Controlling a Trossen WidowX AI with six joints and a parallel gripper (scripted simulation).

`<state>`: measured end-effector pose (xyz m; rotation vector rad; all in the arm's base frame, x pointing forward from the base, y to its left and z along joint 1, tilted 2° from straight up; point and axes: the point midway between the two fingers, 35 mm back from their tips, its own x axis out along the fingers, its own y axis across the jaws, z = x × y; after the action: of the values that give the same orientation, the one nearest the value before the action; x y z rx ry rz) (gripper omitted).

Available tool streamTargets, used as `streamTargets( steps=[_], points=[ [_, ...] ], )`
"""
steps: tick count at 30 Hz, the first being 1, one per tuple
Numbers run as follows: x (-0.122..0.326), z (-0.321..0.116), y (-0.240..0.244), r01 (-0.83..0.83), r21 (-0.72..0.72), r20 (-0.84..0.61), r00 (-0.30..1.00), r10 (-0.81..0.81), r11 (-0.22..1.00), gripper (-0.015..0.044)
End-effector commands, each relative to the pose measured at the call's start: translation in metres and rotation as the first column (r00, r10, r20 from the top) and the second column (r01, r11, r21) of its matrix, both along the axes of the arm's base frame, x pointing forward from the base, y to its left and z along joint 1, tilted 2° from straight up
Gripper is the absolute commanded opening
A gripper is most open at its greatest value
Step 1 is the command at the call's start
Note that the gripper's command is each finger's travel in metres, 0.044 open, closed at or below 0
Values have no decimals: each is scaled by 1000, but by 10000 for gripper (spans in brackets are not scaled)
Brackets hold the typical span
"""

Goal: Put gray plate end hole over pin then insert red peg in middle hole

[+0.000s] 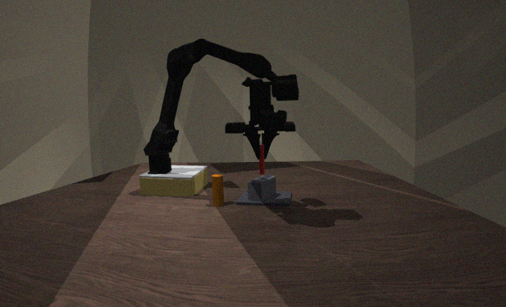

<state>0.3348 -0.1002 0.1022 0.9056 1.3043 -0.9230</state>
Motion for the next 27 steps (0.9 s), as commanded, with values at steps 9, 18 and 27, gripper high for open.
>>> streamTargets(
  steps=[9, 18, 27],
  points=[
    [2, 1, -2, 5, -1, 2, 1000, -5, 1000, 0],
    [3, 0, -2, 4, -1, 2, 1000, -4, 1000, 0],
    [3, -12, -2, 0, 0, 3, 1000, 0, 1000, 0]
  ],
)
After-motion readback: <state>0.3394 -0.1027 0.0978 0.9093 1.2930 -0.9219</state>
